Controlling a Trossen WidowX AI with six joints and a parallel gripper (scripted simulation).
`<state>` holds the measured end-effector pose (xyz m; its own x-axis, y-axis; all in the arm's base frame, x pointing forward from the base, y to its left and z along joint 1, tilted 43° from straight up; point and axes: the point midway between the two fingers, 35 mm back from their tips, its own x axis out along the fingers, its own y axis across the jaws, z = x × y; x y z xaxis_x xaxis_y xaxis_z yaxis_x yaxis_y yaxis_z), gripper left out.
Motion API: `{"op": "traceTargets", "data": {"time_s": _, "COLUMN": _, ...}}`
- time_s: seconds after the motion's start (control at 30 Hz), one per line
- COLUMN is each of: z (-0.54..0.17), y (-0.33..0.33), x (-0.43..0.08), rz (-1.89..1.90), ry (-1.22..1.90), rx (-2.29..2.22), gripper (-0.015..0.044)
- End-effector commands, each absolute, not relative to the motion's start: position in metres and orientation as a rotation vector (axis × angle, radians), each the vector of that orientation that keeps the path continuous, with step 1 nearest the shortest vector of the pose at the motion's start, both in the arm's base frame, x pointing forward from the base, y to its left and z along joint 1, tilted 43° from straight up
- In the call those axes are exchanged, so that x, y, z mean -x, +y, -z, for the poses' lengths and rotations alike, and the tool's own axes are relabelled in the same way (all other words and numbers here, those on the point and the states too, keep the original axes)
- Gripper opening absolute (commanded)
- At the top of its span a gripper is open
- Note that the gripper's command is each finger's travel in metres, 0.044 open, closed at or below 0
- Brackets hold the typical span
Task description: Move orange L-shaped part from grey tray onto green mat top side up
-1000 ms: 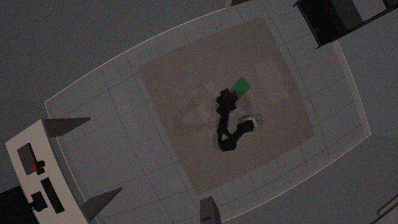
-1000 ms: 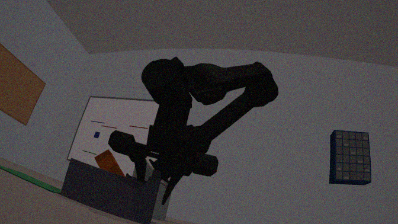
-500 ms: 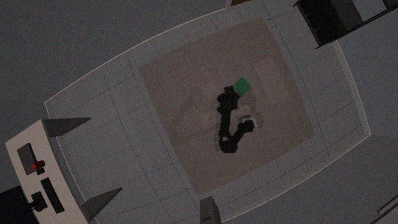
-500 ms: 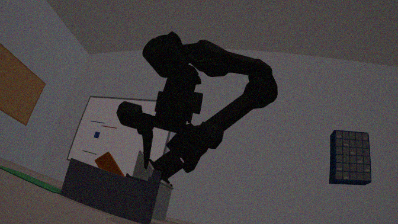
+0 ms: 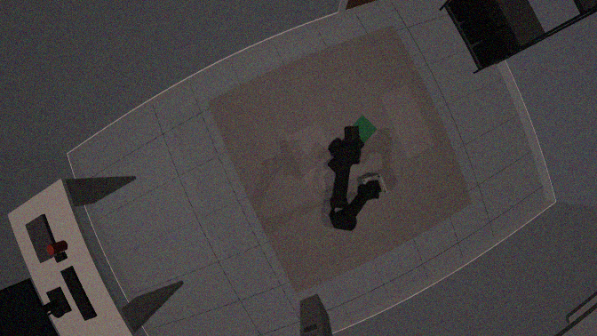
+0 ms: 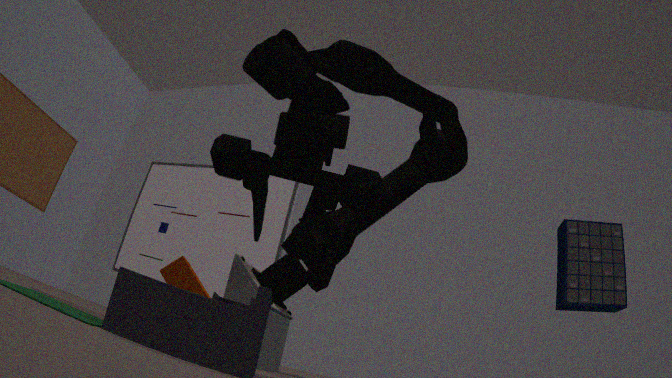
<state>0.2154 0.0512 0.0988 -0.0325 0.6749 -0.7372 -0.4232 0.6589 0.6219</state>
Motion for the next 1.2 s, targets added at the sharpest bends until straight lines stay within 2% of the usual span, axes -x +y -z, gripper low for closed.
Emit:
{"op": "traceTargets", "data": {"time_s": 0.0, "z": -0.099, "y": 0.051, "x": -0.216, "rz": -0.89, "ry": 1.337, "rx": -0.239, "gripper": 0.018}}
{"op": "traceTargets", "data": {"time_s": 0.6, "z": -0.099, "y": 0.051, "x": -0.216, "rz": -0.89, "ry": 1.337, "rx": -0.239, "gripper": 0.018}}
{"op": "traceTargets", "data": {"time_s": 0.67, "z": -0.098, "y": 0.049, "x": -0.217, "rz": -0.854, "ry": 1.362, "rx": -0.28, "gripper": 0.0233}}
{"op": "traceTargets", "data": {"time_s": 0.73, "z": -0.095, "y": 0.046, "x": -0.221, "rz": -0.771, "ry": 1.418, "rx": -0.374, "gripper": 0.028}}
{"op": "traceTargets", "data": {"time_s": 1.17, "z": -0.06, "y": 0.005, "x": -0.255, "rz": 0.291, "ry": 1.765, "rx": -1.352, "gripper": 0.028}}
